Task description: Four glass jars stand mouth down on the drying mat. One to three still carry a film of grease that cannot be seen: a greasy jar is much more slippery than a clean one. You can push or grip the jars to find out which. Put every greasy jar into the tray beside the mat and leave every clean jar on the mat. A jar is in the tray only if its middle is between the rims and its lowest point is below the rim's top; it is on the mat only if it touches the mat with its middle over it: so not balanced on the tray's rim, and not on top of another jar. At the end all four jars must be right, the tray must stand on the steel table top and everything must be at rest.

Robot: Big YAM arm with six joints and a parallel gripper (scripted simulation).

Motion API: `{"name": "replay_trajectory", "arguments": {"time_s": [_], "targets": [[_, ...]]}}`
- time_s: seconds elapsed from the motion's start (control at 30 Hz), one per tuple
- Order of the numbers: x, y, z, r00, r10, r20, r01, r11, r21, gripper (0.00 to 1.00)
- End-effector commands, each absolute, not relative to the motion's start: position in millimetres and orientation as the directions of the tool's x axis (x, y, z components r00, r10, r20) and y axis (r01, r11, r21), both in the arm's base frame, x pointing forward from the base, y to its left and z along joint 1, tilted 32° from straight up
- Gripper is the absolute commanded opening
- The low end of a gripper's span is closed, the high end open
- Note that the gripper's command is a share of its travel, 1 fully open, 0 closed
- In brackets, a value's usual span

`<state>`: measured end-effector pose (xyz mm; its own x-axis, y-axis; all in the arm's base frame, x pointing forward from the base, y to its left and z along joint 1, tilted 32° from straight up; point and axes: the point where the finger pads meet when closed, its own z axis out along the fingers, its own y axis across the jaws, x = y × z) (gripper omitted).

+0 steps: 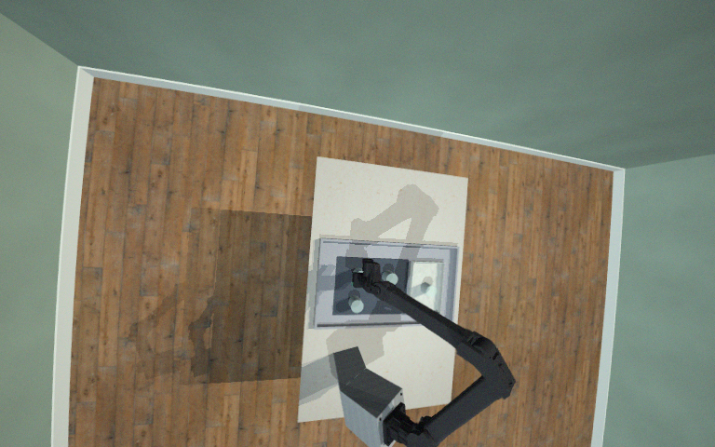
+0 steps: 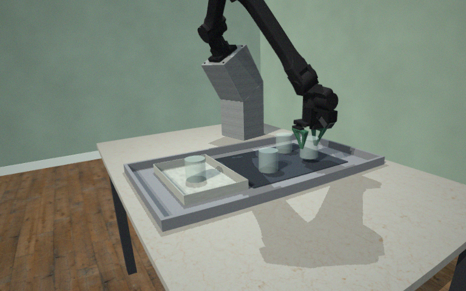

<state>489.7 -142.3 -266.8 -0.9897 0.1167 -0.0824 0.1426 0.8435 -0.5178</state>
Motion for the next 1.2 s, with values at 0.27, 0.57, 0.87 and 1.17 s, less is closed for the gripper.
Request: {"name": "replay_trajectory", "arguments": {"time_s": [0.27, 0.57, 0.87, 1.17], "targets": [[504.8, -111.8, -225.2, -0.989, 0.096, -0.117, 0.143, 0.845, -0.516, 0.00], [503.6, -99.2, -204.8, -0.989, 0.096, -0.117, 0.143, 0.845, -0.516, 0.00], [502.7, -89.4, -189.0, -0.989, 0.096, -0.117, 0.143, 0.845, -0.516, 0.00], [501.9, -81.0, -175.5, -0.989, 0.096, -0.117, 0.143, 0.845, -0.516, 0.00]]}}
